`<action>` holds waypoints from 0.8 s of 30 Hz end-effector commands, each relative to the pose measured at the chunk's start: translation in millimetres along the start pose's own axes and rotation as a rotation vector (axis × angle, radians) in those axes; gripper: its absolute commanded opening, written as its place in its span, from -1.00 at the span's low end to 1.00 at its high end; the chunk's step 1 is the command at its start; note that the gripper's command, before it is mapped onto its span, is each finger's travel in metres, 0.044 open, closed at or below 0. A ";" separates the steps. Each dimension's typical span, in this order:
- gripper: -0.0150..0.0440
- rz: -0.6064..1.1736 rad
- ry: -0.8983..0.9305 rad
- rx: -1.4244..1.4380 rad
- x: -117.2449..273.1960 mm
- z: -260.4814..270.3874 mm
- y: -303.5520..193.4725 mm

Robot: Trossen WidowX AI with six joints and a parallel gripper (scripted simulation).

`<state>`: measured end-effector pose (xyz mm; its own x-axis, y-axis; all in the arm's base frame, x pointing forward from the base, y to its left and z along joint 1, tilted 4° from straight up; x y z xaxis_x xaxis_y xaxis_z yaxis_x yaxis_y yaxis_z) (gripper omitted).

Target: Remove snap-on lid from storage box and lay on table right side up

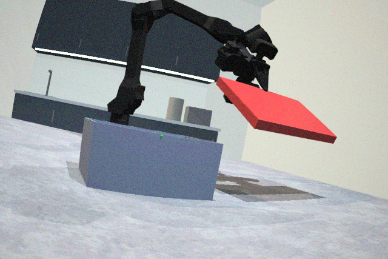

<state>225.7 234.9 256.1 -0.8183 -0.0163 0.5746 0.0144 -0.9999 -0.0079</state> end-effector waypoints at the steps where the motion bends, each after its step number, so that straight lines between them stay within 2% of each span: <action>1: -0.49 -0.001 0.001 0.004 -2.3 -3.1 0.5; 24: -0.49 -0.001 0.001 0.004 -14.2 -17.2 0.6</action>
<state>227.2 234.7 237.8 -0.8194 -0.0176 0.5730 0.0144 -0.9998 -0.0101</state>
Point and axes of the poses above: the point midway between the two fingers, 35 mm back from their tips, its own x axis back along the fingers, its own z axis across the jaws, y = z × x, the point moved 9 cm from there along x, back along the fingers
